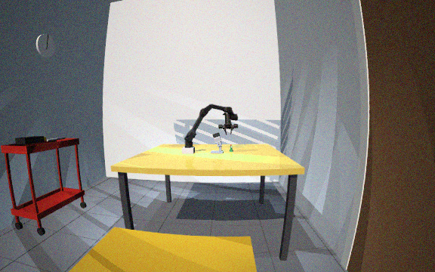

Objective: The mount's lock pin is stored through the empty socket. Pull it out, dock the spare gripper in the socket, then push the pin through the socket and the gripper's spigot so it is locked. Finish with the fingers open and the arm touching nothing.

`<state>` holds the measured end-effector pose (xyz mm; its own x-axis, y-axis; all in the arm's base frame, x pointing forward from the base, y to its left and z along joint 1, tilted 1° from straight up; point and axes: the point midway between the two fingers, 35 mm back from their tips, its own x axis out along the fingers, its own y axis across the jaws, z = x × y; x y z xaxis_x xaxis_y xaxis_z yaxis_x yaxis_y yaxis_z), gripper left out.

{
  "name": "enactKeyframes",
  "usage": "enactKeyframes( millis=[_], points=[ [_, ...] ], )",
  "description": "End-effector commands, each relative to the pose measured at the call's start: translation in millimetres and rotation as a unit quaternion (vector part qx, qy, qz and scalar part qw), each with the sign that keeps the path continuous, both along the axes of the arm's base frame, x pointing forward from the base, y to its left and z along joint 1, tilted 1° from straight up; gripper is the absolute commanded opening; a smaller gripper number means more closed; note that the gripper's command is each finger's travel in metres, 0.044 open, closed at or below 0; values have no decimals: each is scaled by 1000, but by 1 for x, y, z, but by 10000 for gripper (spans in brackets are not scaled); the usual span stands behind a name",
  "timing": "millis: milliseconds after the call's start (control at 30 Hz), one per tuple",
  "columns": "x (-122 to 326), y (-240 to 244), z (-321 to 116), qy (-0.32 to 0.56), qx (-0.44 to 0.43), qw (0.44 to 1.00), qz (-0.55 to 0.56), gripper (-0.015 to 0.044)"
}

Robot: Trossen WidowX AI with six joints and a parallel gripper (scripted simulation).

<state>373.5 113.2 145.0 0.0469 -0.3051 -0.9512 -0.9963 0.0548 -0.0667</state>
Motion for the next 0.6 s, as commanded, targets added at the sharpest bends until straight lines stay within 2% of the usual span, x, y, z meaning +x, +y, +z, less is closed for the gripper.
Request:
enactKeyframes(
  millis=[0,300,567],
  points=[
    [21,-10,-11,17,33,999,1,180],
    [24,-15,-16,17,33,999,1,180],
    [27,-14,-56,17,33,999,1,180]
  ],
)
